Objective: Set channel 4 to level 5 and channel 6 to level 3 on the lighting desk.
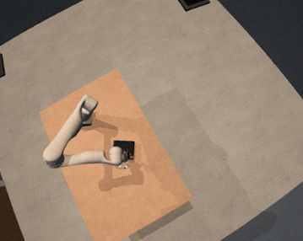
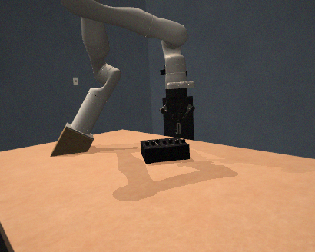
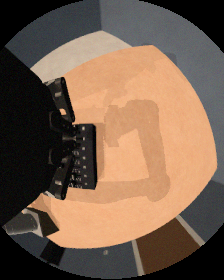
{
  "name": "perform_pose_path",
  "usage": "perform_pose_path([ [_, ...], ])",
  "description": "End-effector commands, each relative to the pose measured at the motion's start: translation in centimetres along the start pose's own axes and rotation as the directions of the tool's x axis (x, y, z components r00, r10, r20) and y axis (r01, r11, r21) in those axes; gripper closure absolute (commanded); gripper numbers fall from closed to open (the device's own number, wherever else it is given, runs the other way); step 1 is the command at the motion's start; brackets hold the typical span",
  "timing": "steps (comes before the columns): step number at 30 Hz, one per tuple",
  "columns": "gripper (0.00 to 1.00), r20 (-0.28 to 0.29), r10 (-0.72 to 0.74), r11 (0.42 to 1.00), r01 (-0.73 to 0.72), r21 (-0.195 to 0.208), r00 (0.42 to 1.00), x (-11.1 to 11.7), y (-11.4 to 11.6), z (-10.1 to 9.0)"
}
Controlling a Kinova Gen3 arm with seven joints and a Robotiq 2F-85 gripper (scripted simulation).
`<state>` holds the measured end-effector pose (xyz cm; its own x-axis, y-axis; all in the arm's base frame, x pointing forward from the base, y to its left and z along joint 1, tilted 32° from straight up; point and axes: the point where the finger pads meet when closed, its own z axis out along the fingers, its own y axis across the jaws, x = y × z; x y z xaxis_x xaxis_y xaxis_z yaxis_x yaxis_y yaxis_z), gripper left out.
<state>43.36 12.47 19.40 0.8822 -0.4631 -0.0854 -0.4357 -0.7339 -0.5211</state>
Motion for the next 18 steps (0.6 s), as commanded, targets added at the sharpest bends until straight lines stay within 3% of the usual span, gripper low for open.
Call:
perform_pose_path([
  [1, 1.0, -0.001, 0.0, 1.0, 0.0, 0.001, 1.0, 0.02, -0.03, 0.0],
  [18, 1.0, -0.001, -0.001, 1.0, 0.001, 0.001, 1.0, 0.08, -0.03, 0.86],
])
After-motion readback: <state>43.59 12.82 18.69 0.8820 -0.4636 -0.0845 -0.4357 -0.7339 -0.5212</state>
